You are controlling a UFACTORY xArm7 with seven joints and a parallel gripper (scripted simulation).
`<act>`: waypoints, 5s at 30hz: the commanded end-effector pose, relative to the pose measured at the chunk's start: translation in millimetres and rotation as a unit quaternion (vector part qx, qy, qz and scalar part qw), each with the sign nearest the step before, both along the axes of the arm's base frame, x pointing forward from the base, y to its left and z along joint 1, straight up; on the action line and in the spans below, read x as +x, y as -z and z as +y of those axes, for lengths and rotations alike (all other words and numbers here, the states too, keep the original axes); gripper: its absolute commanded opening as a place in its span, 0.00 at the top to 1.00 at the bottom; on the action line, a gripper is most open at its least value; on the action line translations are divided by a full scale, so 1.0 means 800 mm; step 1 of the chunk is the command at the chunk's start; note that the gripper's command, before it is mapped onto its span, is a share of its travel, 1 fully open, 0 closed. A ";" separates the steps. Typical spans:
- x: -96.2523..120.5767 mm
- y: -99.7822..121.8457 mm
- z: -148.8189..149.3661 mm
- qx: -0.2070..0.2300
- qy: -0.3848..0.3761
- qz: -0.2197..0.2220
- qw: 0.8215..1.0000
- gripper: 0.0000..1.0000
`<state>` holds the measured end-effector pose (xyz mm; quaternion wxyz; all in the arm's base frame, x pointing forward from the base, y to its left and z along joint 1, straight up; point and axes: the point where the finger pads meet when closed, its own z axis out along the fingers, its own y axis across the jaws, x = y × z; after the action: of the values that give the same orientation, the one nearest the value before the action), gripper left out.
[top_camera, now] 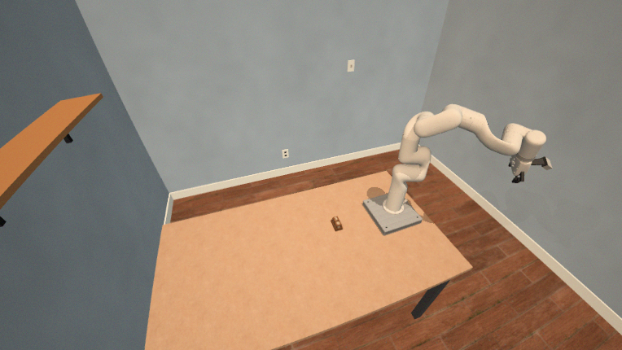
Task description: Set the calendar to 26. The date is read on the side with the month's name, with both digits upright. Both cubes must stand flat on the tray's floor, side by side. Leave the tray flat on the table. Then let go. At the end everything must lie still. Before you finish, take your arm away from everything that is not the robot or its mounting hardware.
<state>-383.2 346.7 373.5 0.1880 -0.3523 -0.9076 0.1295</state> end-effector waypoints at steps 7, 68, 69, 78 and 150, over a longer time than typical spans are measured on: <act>0.148 0.043 0.113 0.000 0.156 -0.035 0.987 0.00; 0.945 0.254 -0.202 -0.130 0.820 -0.142 0.539 0.00; 0.948 0.256 -0.207 -0.130 0.820 -0.142 0.539 0.00; 0.965 0.284 -0.332 -0.157 0.874 -0.136 0.439 0.00; 0.874 0.335 -0.551 -0.122 0.665 -0.204 0.708 0.00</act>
<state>320.1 -90.7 105.0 -0.0142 -0.9302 -0.3667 0.0108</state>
